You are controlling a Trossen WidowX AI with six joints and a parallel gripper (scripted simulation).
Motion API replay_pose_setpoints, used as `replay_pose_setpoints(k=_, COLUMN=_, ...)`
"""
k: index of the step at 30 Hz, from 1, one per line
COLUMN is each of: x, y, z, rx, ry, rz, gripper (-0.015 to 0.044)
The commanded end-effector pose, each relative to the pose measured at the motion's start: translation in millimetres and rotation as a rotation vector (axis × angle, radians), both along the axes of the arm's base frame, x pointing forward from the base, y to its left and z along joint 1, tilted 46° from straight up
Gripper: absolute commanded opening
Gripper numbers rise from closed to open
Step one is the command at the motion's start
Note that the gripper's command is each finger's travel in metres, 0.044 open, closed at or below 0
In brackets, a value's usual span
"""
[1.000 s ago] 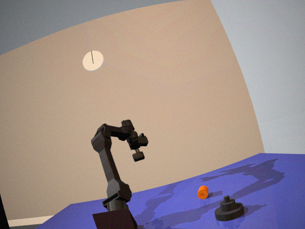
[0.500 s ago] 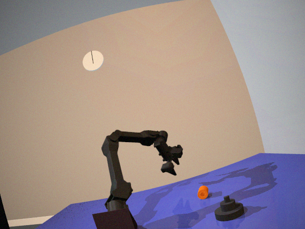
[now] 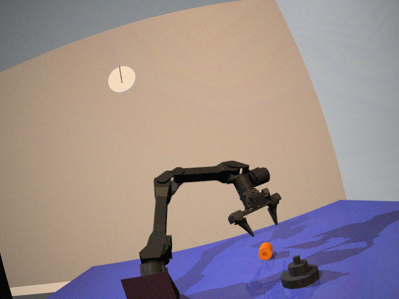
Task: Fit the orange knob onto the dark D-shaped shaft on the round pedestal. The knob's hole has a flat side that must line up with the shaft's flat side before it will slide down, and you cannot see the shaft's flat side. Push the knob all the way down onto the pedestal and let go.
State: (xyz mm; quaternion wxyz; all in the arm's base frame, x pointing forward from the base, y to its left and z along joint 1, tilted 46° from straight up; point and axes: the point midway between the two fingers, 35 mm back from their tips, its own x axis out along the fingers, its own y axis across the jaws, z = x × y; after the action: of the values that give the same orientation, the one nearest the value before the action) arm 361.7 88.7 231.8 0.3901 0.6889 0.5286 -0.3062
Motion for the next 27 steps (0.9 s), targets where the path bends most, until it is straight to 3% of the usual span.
replay_pose_setpoints(k=1, x=-23, y=-53, z=-45, rx=-0.004, ry=0.317, rz=-0.178, gripper=0.0440)
replay_pose_setpoints(k=4, x=-36, y=-70, z=-58, rx=0.008, ry=0.441, rz=-0.244, gripper=0.0440)
replay_pose_setpoints(k=27, x=-31, y=-47, z=-80, rx=0.009, ry=0.440, rz=-0.243, gripper=0.0440)
